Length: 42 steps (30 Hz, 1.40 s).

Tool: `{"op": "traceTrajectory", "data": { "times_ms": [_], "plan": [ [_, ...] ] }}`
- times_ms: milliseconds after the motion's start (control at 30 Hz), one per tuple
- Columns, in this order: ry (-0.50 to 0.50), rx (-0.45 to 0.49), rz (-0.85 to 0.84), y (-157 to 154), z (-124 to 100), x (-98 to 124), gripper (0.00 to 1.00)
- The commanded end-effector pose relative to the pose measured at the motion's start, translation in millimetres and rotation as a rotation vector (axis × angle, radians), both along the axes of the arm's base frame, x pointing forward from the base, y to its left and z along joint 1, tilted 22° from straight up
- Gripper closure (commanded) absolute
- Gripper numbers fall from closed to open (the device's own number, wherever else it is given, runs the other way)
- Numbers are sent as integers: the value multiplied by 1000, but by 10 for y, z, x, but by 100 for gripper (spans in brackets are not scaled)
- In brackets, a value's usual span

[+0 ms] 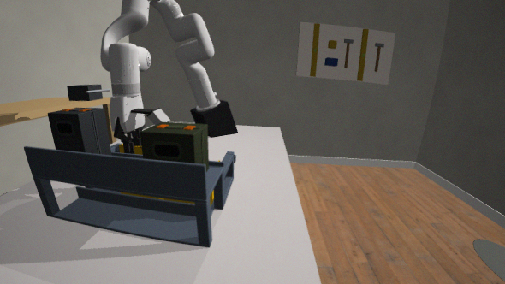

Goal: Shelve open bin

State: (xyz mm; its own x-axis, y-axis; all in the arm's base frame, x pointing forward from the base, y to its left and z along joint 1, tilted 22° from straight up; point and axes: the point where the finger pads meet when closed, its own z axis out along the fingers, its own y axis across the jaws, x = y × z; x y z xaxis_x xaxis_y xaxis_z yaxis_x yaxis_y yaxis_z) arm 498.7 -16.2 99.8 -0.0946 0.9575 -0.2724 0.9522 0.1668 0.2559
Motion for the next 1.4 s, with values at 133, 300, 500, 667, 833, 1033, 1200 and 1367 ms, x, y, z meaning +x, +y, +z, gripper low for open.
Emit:
{"op": "traceTrajectory", "data": {
  "times_ms": [133,300,500,667,833,1033,1200,1367],
  "plan": [
    [-4,0,1,3,16,11,67],
    [-4,0,1,60,238,-59,67],
    [-4,0,1,74,294,-77,67],
    [-4,0,1,74,294,-77,67],
    [-3,0,1,136,541,-156,67],
    [-4,0,1,179,708,-207,67],
    [-4,0,1,179,708,-207,67],
    [-3,0,0,186,736,-217,67]
  ]
}}
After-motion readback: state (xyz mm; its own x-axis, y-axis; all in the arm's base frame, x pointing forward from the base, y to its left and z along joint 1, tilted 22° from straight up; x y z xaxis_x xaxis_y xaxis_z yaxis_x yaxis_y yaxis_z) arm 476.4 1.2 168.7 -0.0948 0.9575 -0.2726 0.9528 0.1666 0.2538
